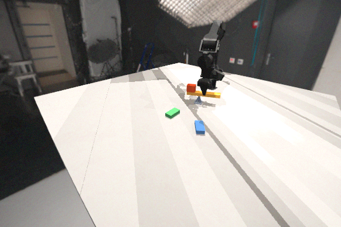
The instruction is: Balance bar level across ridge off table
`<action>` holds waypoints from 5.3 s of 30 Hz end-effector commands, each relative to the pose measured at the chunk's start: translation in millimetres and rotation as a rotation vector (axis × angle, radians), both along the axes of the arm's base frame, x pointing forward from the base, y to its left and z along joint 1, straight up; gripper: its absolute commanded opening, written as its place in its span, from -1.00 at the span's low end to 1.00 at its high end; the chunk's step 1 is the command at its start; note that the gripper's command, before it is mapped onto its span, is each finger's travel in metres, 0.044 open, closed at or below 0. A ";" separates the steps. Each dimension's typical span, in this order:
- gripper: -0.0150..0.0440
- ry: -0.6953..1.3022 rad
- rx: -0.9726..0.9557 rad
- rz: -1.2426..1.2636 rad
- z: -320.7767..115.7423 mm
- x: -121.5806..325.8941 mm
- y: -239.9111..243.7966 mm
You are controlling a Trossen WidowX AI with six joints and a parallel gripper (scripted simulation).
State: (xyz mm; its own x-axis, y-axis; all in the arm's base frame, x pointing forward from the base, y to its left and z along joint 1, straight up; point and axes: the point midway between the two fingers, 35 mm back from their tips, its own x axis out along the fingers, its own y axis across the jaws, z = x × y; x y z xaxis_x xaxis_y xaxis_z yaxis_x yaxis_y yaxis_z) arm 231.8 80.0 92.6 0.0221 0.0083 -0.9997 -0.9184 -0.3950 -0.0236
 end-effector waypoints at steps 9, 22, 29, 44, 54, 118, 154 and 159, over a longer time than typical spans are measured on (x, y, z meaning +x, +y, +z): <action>-0.49 -0.001 0.000 0.003 -1.5 0.2 -0.1; -0.49 -0.001 0.000 0.003 -2.7 -0.1 -0.1; -0.49 -0.001 0.000 0.003 -3.2 -0.2 0.0; -0.49 -0.001 0.000 0.003 -4.4 -0.4 0.1; -0.49 -0.001 0.000 0.003 -3.0 -0.5 0.2; 0.08 -0.001 0.000 0.002 -2.7 -0.4 0.3; 0.14 -0.001 0.000 0.002 -2.7 -0.4 0.3; 0.49 -0.001 0.000 0.002 -2.7 -0.4 0.3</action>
